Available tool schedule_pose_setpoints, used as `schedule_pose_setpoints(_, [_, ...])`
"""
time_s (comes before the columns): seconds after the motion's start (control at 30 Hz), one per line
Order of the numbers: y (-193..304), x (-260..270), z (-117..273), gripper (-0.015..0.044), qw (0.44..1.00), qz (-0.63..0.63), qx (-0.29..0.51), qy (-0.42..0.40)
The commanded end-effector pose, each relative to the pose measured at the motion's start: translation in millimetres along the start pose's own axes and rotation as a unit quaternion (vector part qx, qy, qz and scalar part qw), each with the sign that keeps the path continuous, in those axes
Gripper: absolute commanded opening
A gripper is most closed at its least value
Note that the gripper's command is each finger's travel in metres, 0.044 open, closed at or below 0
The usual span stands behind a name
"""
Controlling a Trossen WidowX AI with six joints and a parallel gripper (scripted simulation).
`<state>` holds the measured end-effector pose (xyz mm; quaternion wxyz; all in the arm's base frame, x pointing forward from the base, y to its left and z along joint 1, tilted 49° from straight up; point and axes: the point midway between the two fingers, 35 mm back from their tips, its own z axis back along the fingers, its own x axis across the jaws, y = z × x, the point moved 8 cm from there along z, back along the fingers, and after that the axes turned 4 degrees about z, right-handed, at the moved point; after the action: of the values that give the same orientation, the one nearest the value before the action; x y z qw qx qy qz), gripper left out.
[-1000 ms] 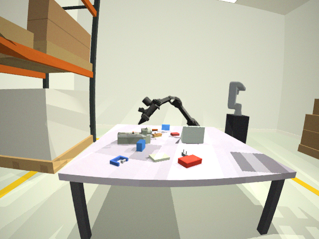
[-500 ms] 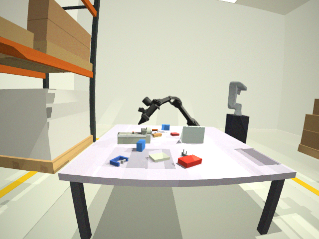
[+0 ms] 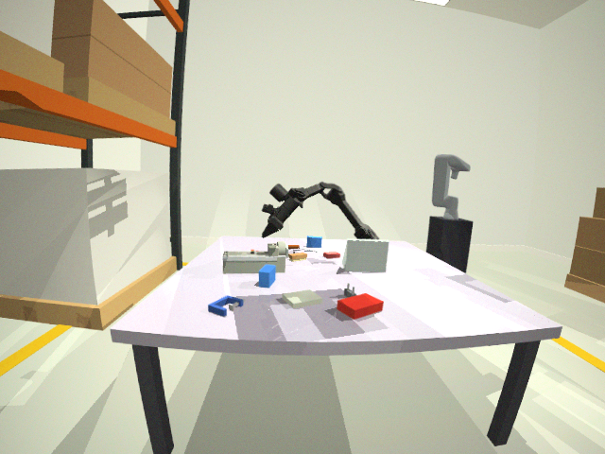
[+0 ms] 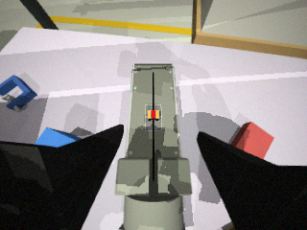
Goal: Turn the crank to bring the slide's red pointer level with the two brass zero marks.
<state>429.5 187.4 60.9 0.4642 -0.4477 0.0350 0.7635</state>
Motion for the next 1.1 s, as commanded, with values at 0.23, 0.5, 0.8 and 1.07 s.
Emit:
schedule_pose_setpoints(0.23, [0.1,-0.1,-0.1,0.0125,1.000,0.000,0.000,0.000])
schedule_pose_setpoints(0.5, [0.1,-0.1,-0.1,0.0000,1.000,0.000,0.000,0.000])
schedule_pose_setpoints(0.8, [0.0,0.0,0.0,0.0000,1.000,0.000,0.000,0.000])
schedule_pose_setpoints(1.07, [0.0,0.0,0.0,0.0079,1.000,0.000,0.000,0.000])
